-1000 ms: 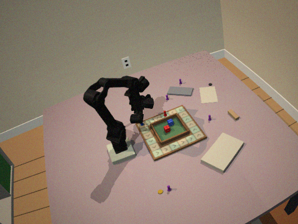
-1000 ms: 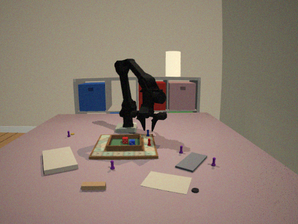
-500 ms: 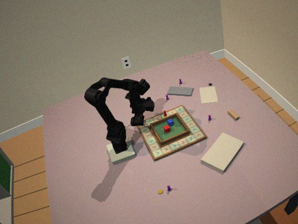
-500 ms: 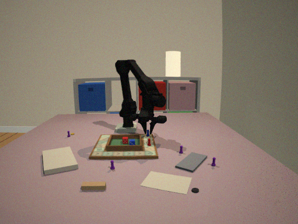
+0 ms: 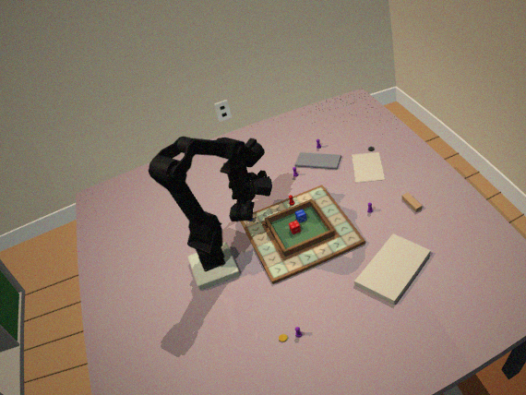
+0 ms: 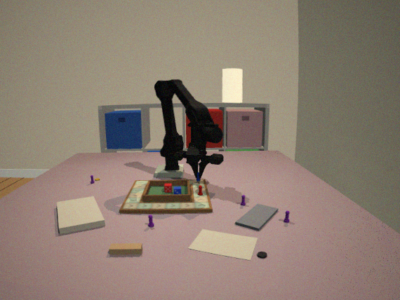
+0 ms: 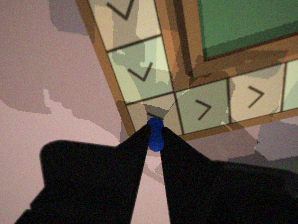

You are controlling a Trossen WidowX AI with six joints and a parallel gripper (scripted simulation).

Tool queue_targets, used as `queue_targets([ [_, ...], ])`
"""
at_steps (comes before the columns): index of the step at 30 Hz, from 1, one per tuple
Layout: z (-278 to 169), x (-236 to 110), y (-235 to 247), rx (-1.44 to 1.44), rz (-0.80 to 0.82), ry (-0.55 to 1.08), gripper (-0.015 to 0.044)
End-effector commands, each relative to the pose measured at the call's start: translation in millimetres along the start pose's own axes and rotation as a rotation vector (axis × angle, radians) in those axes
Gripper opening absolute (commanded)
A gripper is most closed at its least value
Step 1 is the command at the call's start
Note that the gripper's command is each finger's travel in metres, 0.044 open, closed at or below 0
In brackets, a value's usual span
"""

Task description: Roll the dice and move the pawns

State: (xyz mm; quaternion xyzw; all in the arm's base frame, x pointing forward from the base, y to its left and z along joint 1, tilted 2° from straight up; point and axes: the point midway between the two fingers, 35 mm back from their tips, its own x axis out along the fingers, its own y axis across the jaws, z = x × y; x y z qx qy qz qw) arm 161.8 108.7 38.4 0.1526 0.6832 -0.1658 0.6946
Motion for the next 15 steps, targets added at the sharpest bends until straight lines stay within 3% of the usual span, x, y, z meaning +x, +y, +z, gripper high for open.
queue_targets([
  [1,3,-16,5,-0.001,0.01,-0.006,0.0],
  [15,1,-87,4,-0.001,0.01,-0.006,0.0],
])
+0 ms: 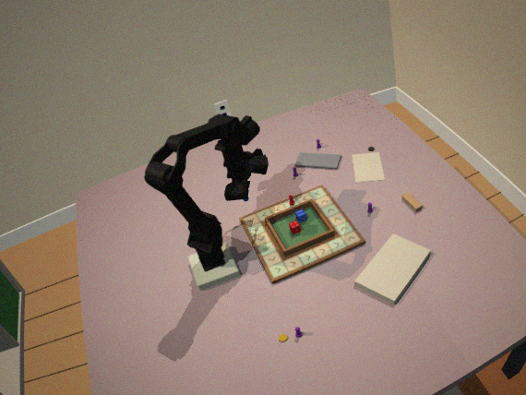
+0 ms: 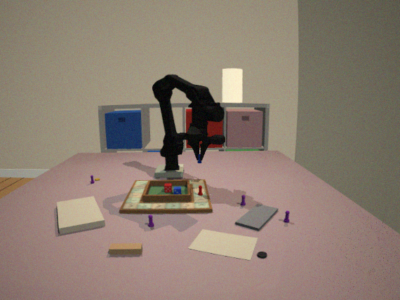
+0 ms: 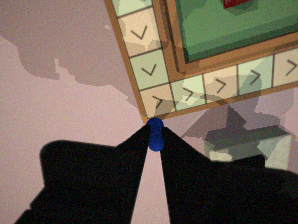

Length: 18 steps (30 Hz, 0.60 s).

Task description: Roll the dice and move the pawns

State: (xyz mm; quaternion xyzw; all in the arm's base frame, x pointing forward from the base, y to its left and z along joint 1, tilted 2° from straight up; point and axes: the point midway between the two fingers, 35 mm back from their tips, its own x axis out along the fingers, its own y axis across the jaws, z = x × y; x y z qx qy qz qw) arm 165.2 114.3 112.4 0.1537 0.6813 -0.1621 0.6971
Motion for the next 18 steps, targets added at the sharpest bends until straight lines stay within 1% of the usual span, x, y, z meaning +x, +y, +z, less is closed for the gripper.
queue_targets([
  [1,-1,-18,-2,0.003,0.002,-0.001,0.0],
  [7,-5,-46,-8,0.003,0.002,-0.001,0.0],
  [12,-1,-45,-9,0.0,0.003,0.002,0.0],
  [18,13,-39,-16,-0.009,0.007,0.014,0.0],
])
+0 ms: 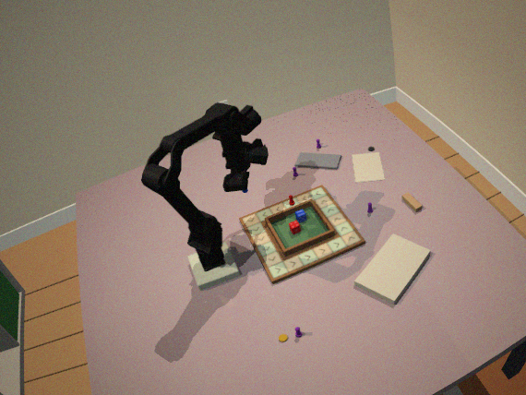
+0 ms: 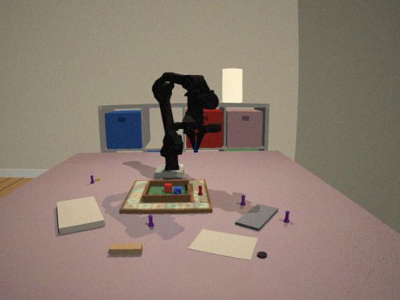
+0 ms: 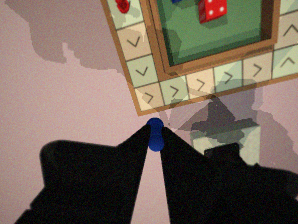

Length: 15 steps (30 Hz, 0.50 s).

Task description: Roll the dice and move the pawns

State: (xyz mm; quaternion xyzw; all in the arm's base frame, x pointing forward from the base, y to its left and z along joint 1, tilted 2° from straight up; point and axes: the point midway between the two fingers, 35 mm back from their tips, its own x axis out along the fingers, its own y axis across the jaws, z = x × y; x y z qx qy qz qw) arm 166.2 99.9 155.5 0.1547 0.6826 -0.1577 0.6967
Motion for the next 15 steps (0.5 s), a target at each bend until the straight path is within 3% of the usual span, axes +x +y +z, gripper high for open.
queue_targets([
  [1,8,5,-4,-0.004,0.001,0.01,0.0],
  [15,51,19,-30,-0.003,0.0,0.0,0.0],
])
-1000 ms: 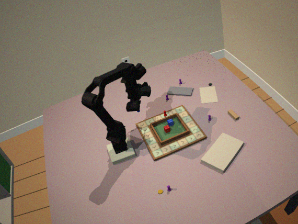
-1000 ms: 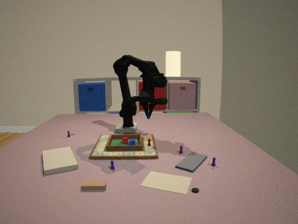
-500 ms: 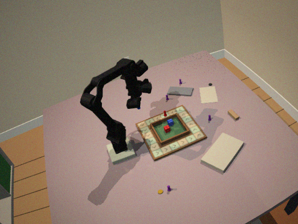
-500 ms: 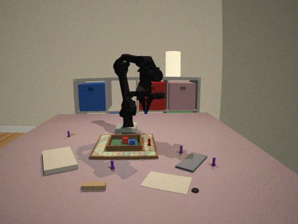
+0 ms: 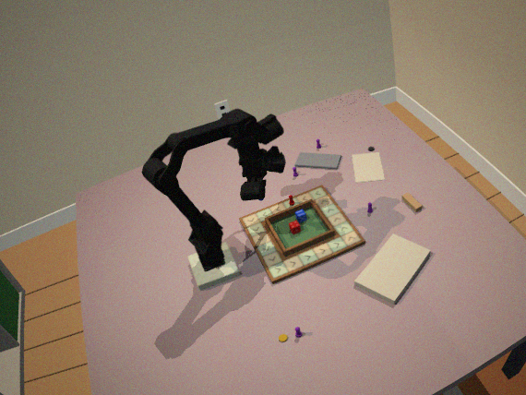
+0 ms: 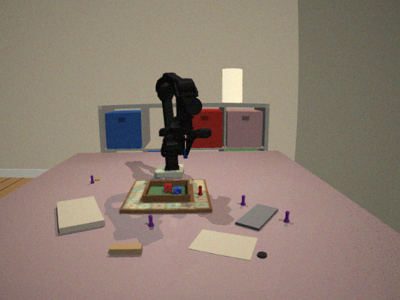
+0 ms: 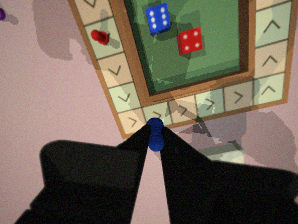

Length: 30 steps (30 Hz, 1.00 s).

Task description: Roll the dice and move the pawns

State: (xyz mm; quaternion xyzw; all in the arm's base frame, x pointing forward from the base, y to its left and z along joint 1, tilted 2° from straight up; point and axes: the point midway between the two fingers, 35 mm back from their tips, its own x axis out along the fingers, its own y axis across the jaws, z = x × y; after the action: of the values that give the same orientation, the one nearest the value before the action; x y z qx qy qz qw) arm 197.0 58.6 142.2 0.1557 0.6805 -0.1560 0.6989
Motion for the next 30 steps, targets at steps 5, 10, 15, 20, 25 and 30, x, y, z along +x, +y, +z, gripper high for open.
queue_targets([
  [5,19,10,-18,-0.002,-0.006,0.002,0.0],
  [10,32,15,-32,0.0,-0.007,0.0,0.0],
  [15,44,21,-47,0.001,-0.009,-0.003,0.0],
  [20,52,26,-62,0.014,-0.001,-0.002,0.0],
  [25,59,31,-78,0.026,0.008,-0.002,0.0],
  [30,67,37,-97,0.022,0.0,-0.007,0.0],
])
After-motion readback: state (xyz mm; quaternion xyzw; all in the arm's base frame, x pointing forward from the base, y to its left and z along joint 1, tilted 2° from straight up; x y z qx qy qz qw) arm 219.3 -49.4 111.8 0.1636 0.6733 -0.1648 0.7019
